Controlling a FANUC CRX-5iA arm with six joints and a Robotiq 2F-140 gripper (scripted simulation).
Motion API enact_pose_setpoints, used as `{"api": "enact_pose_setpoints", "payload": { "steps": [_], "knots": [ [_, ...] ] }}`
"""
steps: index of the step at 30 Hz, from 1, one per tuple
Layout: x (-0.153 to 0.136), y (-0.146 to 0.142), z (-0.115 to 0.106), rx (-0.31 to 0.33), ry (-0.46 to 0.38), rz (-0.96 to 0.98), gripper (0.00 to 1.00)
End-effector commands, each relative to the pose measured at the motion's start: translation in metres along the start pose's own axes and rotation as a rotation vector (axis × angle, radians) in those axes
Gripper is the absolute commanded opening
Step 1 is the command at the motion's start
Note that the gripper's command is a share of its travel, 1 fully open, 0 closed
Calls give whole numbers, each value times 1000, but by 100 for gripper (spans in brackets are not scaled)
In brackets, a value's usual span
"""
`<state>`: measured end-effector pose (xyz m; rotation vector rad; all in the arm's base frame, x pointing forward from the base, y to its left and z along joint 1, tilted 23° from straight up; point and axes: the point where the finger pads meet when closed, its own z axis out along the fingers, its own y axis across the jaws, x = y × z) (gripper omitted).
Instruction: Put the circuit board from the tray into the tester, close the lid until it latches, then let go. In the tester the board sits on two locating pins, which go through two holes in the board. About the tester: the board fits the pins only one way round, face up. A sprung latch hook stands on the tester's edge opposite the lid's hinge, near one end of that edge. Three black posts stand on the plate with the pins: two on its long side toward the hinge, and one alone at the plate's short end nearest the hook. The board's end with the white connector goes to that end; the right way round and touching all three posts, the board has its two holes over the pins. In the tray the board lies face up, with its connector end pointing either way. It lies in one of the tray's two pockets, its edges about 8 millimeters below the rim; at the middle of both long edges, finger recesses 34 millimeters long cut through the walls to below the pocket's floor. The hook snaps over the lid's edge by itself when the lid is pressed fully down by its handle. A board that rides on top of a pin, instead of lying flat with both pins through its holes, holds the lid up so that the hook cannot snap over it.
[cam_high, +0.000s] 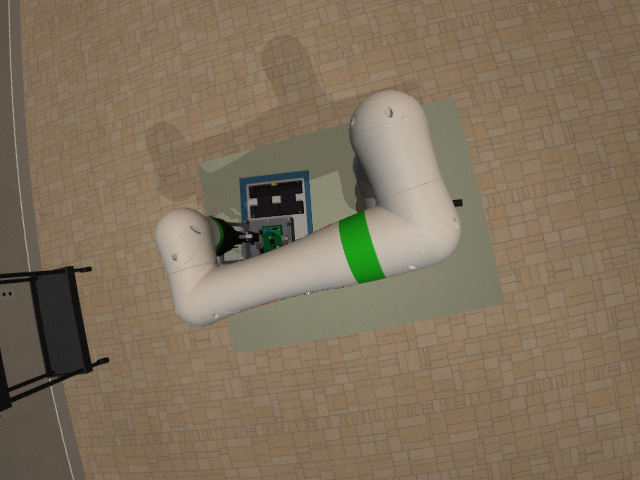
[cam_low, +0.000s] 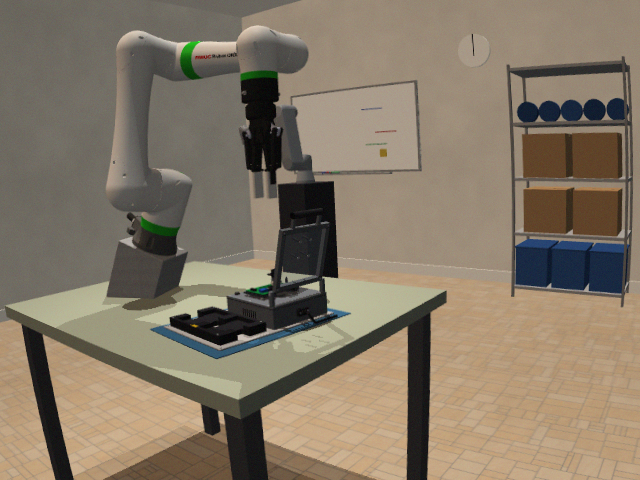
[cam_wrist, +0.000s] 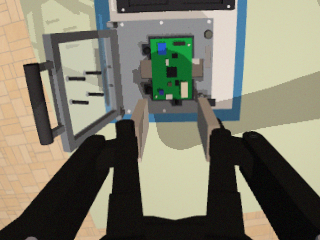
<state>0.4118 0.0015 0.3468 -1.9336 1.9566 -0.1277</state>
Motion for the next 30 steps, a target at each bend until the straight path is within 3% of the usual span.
{"api": "enact_pose_setpoints", "payload": {
  "steps": [1,16,30],
  "knots": [
    [0,-1,0,0,0,0,30],
    [0,-37,0,0,0,0,30],
    [0,-119,0,0,0,0,30]
  ]
}}
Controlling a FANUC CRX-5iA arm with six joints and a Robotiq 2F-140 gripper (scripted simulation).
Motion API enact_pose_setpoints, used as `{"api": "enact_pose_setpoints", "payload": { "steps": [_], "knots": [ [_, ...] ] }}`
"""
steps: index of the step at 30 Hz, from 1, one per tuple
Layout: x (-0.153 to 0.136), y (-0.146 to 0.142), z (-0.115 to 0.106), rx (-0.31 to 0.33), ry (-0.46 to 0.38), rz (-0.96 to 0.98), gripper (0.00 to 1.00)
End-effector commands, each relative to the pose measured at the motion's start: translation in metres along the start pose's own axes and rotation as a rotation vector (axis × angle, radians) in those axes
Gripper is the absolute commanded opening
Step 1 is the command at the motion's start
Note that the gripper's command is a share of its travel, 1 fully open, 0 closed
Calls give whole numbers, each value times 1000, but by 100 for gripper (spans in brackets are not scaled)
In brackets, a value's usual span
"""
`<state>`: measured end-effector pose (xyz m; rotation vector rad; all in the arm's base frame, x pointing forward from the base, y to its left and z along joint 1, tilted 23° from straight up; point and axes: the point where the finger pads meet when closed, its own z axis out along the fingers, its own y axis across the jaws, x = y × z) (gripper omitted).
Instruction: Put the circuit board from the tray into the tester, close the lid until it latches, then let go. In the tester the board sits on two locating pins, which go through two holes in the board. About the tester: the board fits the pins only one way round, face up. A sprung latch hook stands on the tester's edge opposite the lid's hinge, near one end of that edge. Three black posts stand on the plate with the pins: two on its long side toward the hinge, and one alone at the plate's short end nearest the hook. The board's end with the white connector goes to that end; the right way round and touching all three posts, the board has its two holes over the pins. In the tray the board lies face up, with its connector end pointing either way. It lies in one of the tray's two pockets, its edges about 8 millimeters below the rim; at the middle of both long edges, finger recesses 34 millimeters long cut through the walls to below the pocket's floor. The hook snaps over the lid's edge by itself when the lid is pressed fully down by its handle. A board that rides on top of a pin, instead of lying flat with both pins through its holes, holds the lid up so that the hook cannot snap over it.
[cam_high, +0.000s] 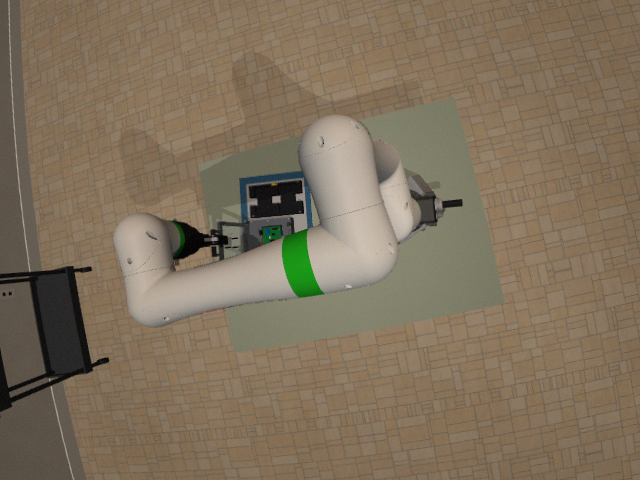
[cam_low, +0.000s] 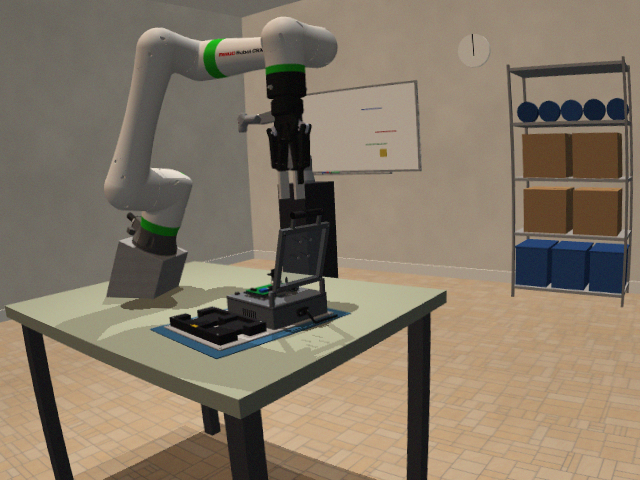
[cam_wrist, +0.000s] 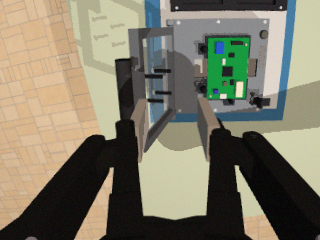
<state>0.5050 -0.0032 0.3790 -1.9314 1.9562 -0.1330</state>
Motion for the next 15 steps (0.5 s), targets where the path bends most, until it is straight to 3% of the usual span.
{"api": "enact_pose_setpoints", "payload": {
  "steps": [1,15],
  "knots": [
    [0,-24,0,-3,-2,0,30],
    [0,-49,0,-3,-2,0,30]
  ]
}}
